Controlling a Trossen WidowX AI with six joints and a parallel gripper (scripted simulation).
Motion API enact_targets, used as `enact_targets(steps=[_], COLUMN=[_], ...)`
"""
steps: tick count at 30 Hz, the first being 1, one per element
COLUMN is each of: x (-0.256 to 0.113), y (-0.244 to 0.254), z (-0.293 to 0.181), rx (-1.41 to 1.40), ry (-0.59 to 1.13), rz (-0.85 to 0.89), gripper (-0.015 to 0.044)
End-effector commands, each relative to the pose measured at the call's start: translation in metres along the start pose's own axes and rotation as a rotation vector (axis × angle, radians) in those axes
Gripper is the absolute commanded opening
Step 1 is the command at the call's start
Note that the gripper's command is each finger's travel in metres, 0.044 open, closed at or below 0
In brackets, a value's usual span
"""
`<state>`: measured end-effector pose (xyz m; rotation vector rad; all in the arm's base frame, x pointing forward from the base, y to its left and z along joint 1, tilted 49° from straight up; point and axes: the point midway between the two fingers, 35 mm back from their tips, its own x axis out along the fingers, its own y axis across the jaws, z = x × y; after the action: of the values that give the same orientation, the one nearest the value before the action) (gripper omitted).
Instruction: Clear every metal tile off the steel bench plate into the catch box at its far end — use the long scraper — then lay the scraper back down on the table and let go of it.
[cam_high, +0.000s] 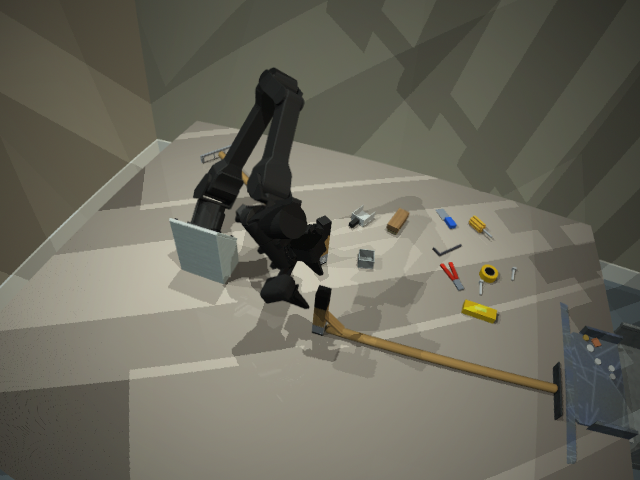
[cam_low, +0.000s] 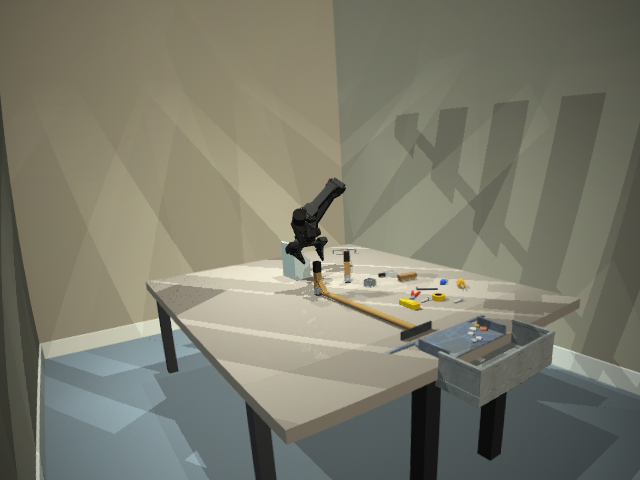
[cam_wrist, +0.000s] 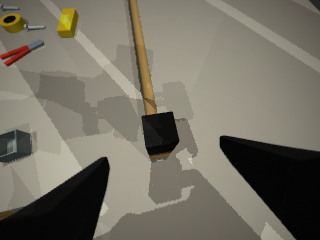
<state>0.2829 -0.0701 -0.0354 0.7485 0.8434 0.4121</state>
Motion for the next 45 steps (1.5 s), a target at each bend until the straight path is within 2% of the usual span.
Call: enact_targets(steps=[1, 38, 45], x=[0.008, 0.066, 0.061], y=[-0.002, 0.003, 0.004], z=[-0.001, -0.002, -0.001], rx=[0.009, 0.011, 0.001], ry=[0.005, -0.004, -0.004], rz=[-0.005, 0.007, 0.009], gripper=[0.0440, 0.0440, 0.0256])
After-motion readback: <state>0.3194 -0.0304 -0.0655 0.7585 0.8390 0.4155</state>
